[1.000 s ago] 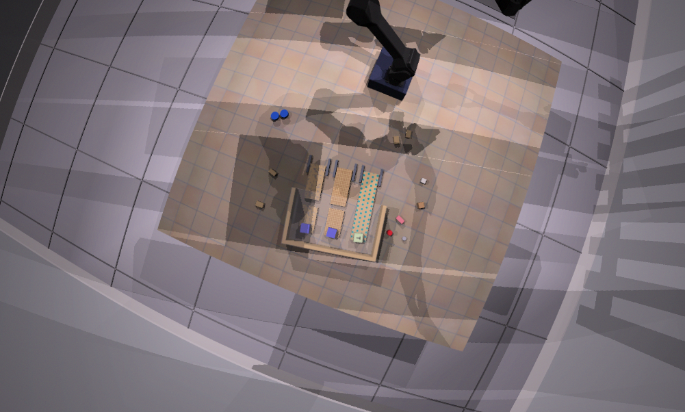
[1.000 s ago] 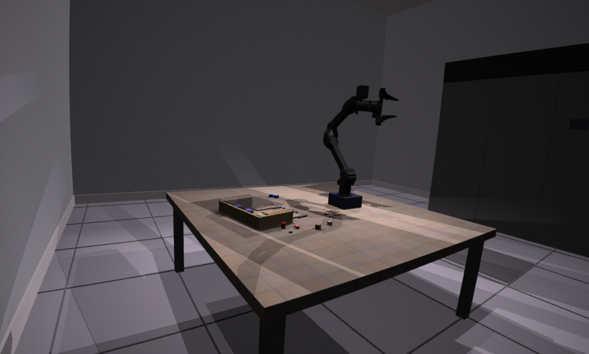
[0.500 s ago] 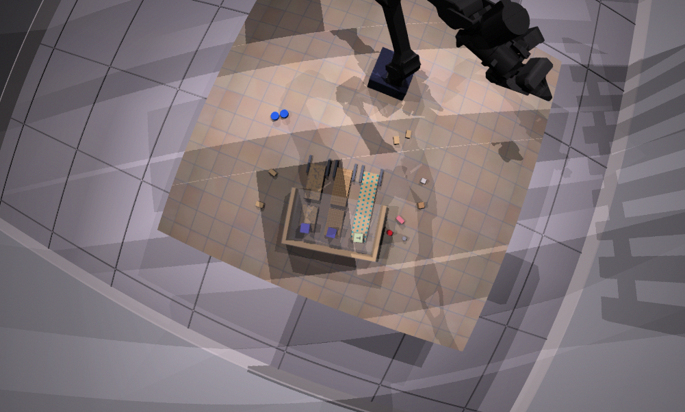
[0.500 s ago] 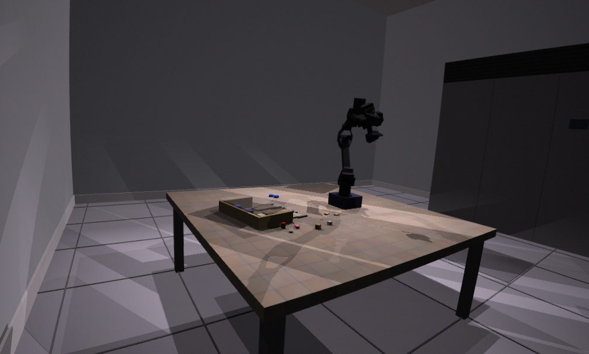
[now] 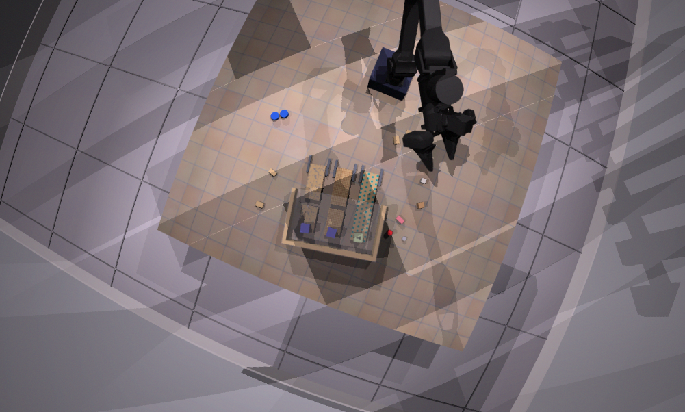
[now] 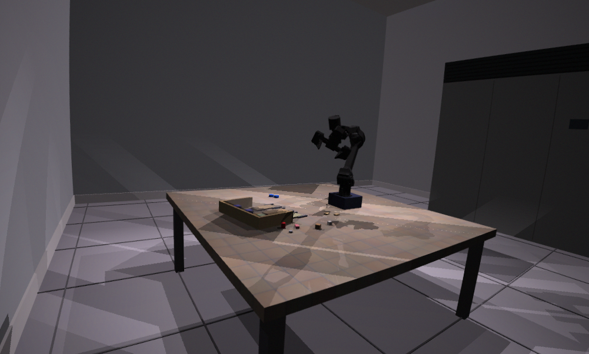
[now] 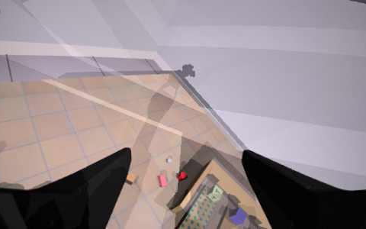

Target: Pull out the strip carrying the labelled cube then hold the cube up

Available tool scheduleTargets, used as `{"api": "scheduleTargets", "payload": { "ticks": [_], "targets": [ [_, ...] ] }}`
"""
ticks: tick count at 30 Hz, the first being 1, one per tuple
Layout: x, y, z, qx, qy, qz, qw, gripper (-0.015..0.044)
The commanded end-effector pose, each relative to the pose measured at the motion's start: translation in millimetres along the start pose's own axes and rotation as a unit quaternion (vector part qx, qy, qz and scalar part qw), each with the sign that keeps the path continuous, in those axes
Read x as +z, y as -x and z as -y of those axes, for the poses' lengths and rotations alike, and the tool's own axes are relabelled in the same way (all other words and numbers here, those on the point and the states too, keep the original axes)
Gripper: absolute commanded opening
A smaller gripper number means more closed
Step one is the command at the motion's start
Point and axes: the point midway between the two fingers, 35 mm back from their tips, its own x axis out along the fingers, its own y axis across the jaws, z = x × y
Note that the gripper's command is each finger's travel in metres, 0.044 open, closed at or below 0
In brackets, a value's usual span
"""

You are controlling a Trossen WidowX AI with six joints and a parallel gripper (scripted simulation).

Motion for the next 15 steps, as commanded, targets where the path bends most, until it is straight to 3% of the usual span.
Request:
{"api": "scheduleTargets", "payload": {
  "ticks": [1, 9, 15],
  "targets": [
    [-68.1, -5.6, 36.5, -0.085, -0.136, -0.073, 0.984, 0.0400],
    [-186.8, 23.2, 82.5, -0.253, -0.361, -0.151, 0.885, 0.0400],
    [-198.1, 27.9, 85.2, -0.270, -0.382, -0.155, 0.870, 0.0400]
  ]
}}
